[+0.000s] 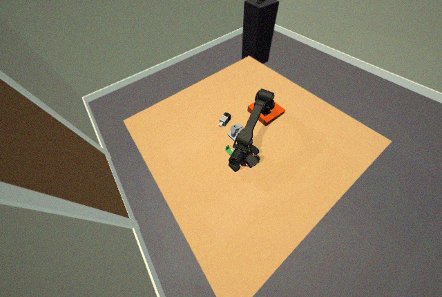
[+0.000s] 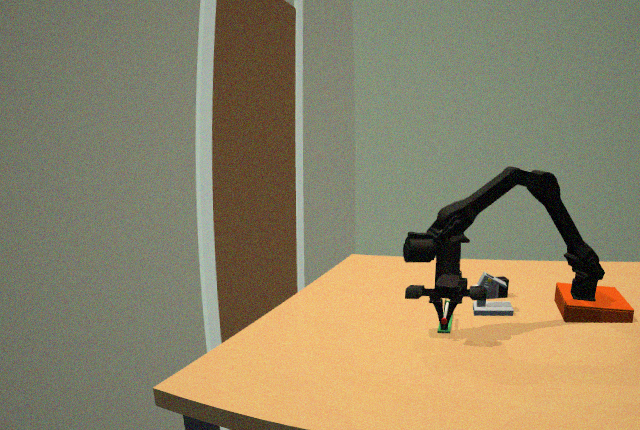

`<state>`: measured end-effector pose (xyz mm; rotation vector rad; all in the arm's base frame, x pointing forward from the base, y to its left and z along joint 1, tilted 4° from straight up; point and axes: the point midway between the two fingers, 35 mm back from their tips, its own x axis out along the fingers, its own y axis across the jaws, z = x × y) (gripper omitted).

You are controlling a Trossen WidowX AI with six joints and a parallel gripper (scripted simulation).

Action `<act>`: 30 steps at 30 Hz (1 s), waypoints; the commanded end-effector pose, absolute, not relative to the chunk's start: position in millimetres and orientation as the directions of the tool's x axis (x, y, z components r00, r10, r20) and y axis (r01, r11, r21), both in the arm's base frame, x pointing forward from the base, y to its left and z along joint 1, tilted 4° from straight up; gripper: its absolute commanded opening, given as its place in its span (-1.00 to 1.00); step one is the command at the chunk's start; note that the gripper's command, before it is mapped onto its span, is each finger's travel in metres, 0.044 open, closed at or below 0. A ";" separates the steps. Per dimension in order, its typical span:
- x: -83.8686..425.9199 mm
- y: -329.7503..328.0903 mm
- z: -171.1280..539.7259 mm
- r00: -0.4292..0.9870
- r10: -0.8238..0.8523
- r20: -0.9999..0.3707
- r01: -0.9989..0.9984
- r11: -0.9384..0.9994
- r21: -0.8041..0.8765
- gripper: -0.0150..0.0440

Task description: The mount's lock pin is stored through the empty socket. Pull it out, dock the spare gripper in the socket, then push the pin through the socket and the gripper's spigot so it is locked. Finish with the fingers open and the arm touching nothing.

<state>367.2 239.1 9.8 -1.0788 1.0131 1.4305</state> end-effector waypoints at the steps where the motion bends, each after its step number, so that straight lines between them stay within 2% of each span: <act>1: 367.3 239.5 9.0 -0.064 0.236 -0.970 -0.993 -0.110 0.038 -0.49; 19: 367.3 239.5 9.0 -0.064 0.236 -0.970 -0.993 -0.110 0.038 -0.49; 26: 367.1 239.0 9.2 -0.065 0.235 -0.970 -0.993 -0.113 0.039 0.13; 27: 367.1 239.0 9.2 -0.065 0.235 -0.970 -0.993 -0.113 0.039 0.19; 30: 367.1 239.0 9.2 -0.065 0.235 -0.970 -0.993 -0.113 0.039 0.19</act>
